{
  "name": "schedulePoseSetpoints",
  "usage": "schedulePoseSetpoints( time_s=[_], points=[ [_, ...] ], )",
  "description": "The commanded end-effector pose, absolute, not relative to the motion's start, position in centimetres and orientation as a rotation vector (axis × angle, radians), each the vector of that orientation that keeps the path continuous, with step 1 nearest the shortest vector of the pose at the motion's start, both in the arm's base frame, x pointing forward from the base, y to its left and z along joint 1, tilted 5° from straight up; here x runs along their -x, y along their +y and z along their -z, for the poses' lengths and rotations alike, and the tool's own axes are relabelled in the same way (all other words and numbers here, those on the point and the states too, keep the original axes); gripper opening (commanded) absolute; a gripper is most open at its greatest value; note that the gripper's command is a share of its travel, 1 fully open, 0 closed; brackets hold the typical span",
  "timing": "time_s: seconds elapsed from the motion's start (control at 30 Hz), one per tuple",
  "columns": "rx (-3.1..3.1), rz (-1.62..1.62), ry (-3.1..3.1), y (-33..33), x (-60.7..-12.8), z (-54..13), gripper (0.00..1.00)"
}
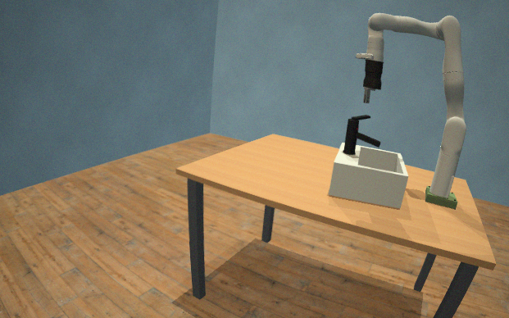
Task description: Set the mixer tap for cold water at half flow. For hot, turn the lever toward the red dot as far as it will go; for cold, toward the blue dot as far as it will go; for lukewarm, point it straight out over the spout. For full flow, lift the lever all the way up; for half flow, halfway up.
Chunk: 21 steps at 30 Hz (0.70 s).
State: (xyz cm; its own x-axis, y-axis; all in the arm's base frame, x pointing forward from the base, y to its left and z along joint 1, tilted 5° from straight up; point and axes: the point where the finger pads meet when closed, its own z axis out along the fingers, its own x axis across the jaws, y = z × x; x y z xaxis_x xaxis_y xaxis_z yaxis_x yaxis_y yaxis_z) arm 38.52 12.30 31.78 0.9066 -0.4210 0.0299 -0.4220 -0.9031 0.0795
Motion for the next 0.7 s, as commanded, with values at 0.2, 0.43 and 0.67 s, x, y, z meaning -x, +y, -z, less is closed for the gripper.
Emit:
schedulePoseSetpoints(
  time_s=[0.2, 0.43, 0.67],
  points=[
    [-2.984, -0.021, -0.672, 12.32, -38.56, -31.85, 0.0],
    [-2.977, -0.022, -0.701, 12.32, -38.62, -31.85, 0.0],
    [-2.963, -0.024, -0.759, 12.32, -38.73, -31.86, 0.0]
  ],
)
